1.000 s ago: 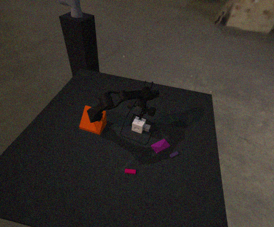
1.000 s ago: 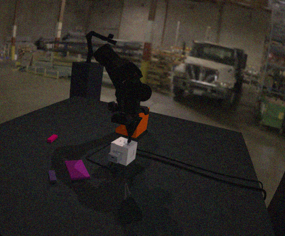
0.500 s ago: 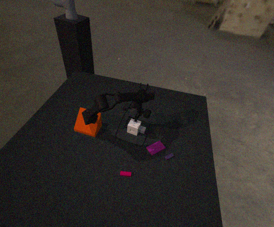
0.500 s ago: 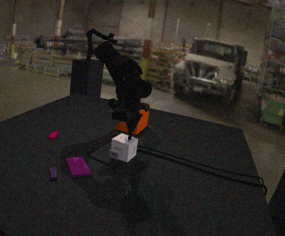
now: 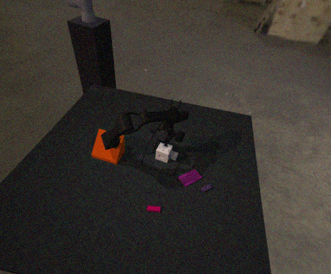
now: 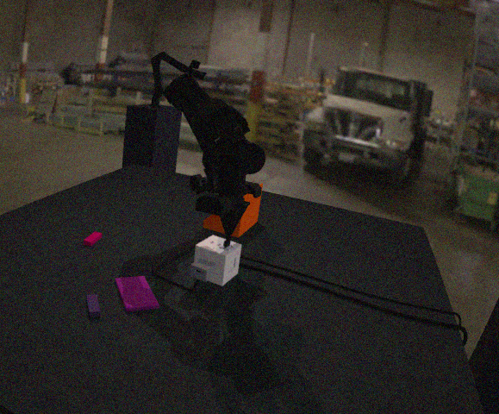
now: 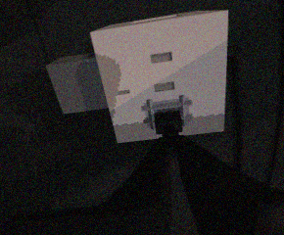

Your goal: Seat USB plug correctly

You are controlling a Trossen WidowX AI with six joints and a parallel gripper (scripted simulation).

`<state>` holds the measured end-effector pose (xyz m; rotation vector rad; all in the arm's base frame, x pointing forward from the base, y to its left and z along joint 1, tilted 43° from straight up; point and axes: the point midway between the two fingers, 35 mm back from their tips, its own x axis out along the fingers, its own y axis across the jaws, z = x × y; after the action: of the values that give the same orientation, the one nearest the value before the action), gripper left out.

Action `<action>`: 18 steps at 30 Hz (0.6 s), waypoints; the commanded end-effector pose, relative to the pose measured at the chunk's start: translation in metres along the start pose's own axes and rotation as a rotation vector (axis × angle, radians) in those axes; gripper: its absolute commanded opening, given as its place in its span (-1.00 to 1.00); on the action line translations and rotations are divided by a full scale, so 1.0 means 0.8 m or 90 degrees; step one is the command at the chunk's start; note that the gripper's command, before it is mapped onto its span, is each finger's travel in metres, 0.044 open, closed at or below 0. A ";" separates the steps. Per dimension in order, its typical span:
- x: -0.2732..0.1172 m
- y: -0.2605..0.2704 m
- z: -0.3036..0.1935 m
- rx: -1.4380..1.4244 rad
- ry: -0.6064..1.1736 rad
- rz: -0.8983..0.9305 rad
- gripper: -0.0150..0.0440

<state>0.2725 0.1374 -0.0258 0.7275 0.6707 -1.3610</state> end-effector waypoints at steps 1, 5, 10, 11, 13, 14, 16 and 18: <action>0.002 -0.001 0.000 -0.005 -0.003 0.000 -0.49; 0.003 -0.001 0.000 -0.005 -0.003 0.000 -0.49; 0.004 -0.001 0.000 -0.005 -0.003 0.000 -0.49; 0.004 -0.001 0.000 -0.005 -0.003 0.000 -0.49; 0.004 -0.001 0.000 -0.005 -0.003 0.000 -0.49; 0.004 -0.001 0.000 -0.005 -0.003 0.000 -0.49; 0.004 -0.001 0.000 -0.005 -0.003 0.000 -0.49; 0.005 -0.001 0.000 -0.005 -0.003 0.000 -0.49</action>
<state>0.2727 0.1367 -0.0270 0.7287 0.6722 -1.3595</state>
